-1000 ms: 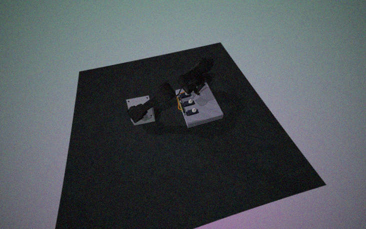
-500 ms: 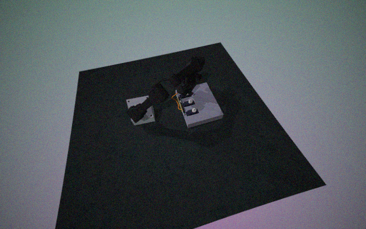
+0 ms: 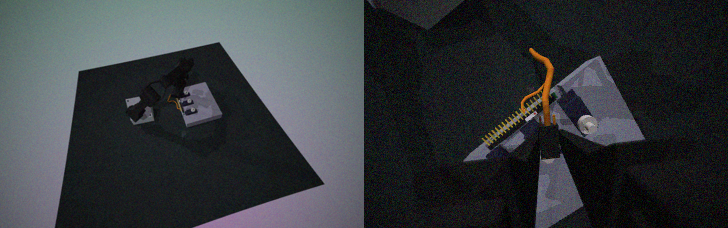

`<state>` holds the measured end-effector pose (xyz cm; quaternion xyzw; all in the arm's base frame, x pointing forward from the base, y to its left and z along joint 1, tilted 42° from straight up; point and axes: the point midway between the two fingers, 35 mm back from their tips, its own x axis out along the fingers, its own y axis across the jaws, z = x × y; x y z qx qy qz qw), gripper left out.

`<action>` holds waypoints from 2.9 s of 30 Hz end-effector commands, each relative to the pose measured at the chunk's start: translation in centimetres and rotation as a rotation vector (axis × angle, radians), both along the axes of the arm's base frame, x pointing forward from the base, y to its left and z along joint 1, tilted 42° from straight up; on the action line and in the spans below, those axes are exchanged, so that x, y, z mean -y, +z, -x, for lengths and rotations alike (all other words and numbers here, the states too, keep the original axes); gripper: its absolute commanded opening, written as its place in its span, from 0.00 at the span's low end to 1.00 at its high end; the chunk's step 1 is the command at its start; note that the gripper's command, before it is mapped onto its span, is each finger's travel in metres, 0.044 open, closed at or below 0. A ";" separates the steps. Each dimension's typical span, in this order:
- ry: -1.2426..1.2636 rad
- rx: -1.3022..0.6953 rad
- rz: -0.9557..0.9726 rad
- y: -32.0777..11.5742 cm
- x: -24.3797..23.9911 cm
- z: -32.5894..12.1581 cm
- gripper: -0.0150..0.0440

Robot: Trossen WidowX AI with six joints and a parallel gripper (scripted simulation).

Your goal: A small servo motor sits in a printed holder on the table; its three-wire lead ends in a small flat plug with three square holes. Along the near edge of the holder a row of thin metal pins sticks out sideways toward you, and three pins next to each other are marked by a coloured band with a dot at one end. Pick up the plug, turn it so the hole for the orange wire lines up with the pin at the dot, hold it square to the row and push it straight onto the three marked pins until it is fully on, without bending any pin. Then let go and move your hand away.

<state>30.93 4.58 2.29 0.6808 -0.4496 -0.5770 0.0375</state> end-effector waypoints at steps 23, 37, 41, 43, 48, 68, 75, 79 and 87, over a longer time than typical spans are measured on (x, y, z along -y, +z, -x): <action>0.429 -0.381 -0.038 -0.2 1.3 9.8 0.25; 0.431 -0.382 -0.037 -3.1 3.9 10.2 0.25; 0.431 -0.382 -0.037 -3.2 4.0 9.5 0.25; 0.431 -0.381 -0.037 -3.2 4.0 8.8 0.25; 0.431 -0.380 -0.037 -3.3 4.1 6.9 0.25; 0.431 -0.379 -0.036 -3.2 4.1 5.6 0.25; 0.431 -0.379 -0.036 -3.1 4.2 5.2 0.25; 0.431 -0.379 -0.036 -3.1 4.2 4.9 0.25; 0.430 -0.379 -0.036 -3.0 4.3 4.4 0.25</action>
